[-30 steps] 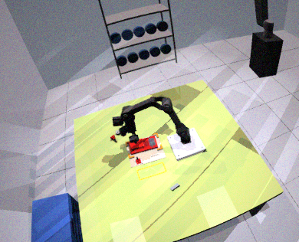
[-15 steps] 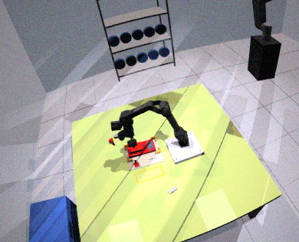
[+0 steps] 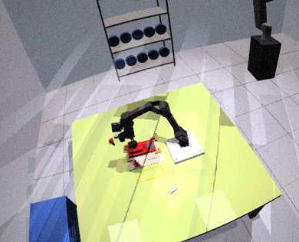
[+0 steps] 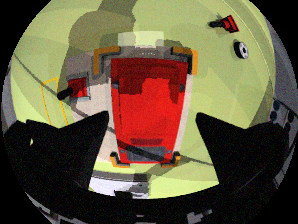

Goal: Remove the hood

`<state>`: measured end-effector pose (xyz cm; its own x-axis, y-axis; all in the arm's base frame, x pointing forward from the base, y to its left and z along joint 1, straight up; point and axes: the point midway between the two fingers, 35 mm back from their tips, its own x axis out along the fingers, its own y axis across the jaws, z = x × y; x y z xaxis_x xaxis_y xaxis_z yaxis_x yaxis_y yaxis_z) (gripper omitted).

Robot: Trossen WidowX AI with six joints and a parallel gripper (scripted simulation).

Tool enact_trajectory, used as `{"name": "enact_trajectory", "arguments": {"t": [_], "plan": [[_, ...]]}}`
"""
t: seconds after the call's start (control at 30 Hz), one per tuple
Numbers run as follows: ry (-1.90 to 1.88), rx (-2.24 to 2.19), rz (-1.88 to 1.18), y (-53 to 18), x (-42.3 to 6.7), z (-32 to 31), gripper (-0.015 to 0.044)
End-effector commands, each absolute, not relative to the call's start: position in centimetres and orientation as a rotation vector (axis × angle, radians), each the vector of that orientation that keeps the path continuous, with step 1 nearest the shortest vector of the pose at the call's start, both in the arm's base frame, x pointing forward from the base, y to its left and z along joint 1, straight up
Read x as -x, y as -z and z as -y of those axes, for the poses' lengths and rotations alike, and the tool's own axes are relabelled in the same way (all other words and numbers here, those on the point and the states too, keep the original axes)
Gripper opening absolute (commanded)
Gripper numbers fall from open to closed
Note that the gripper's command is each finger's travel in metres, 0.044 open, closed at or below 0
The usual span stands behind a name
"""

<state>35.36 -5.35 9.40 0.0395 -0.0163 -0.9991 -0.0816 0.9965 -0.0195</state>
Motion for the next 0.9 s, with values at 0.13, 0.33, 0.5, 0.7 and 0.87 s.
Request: {"name": "enact_trajectory", "arguments": {"t": [0.13, 0.33, 0.5, 0.7, 0.87], "plan": [[-0.057, 0.076, -1.535, -8.5, -35.2, 5.2, 0.044], [-0.057, 0.076, -1.535, -8.0, -35.2, 5.2, 0.044], [-0.057, 0.076, -1.535, -7.6, -35.2, 5.1, 0.044], [-0.057, 0.076, -1.535, -7.1, -35.2, 5.1, 0.044], [-0.057, 0.076, -1.535, -6.8, -35.1, 5.1, 0.044]]}}
